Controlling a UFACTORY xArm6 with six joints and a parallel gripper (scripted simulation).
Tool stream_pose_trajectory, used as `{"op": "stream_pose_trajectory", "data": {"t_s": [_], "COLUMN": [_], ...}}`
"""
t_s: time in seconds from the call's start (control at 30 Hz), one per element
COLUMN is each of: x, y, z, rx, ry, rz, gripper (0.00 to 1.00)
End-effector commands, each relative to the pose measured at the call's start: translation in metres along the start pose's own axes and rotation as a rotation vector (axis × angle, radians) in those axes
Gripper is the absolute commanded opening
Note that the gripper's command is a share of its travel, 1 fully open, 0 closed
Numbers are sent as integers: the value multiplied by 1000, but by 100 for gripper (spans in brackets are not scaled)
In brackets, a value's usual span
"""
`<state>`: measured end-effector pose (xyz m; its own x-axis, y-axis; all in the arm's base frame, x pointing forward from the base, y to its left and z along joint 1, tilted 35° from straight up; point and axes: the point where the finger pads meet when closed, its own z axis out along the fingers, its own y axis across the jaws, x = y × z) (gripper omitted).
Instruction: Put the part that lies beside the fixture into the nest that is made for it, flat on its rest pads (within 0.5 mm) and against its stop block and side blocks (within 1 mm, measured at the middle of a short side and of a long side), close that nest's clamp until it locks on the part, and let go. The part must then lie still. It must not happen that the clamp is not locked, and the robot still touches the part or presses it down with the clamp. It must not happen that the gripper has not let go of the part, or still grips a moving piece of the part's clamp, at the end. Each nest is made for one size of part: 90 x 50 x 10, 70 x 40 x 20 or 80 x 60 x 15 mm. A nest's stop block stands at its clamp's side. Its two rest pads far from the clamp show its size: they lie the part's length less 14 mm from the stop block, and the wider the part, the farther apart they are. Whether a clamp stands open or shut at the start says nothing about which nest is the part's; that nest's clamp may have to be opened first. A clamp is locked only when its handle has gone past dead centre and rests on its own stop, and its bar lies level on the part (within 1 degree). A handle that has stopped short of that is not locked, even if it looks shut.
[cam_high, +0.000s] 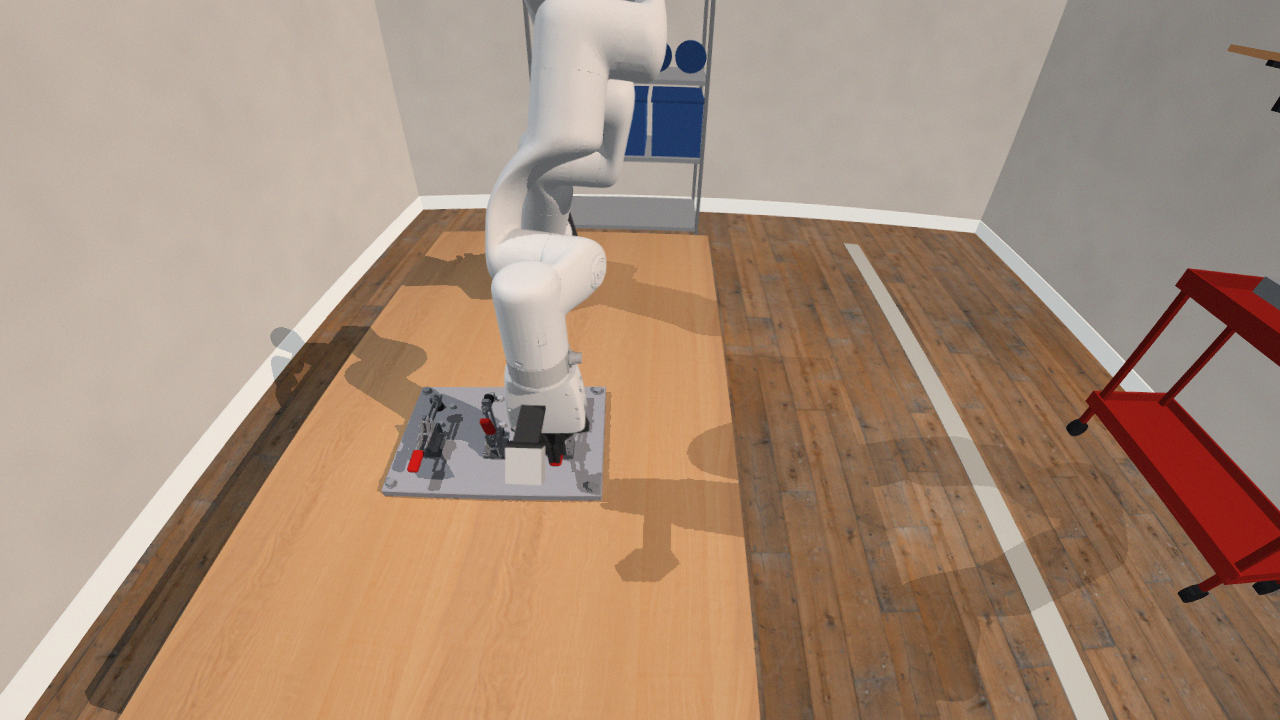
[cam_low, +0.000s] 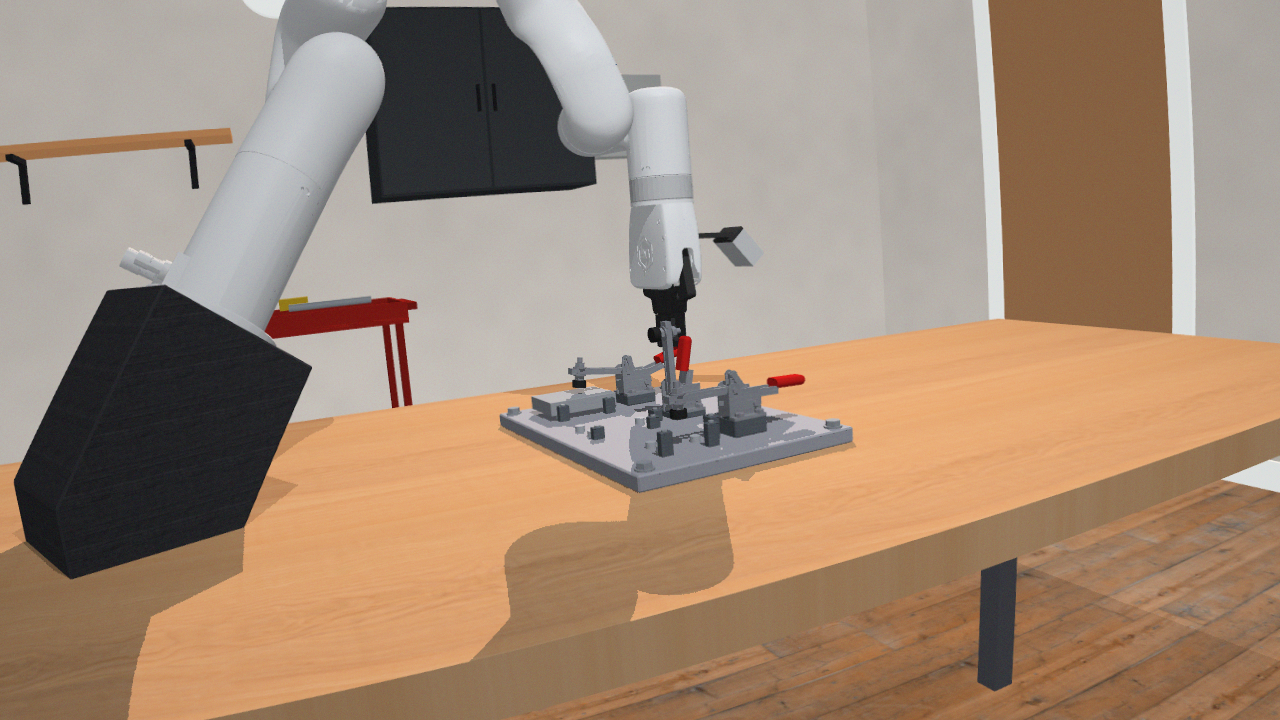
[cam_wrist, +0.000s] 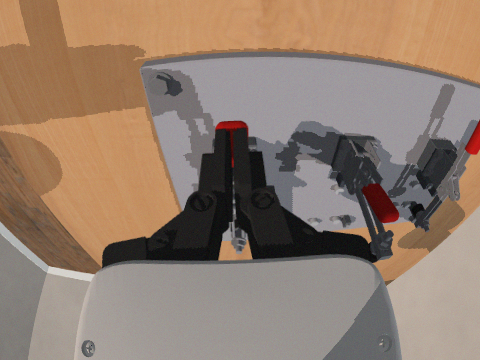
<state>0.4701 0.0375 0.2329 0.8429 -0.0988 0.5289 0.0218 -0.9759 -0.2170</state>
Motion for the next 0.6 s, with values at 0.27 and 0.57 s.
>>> {"op": "stream_pose_trajectory", "data": {"t_s": [0.27, 0.57], "x": [1, 1], "y": [0, 0], "z": [0, 1], "rx": [0, 0], "ry": [3, 3], "rz": [0, 0], "gripper": [0, 0]}}
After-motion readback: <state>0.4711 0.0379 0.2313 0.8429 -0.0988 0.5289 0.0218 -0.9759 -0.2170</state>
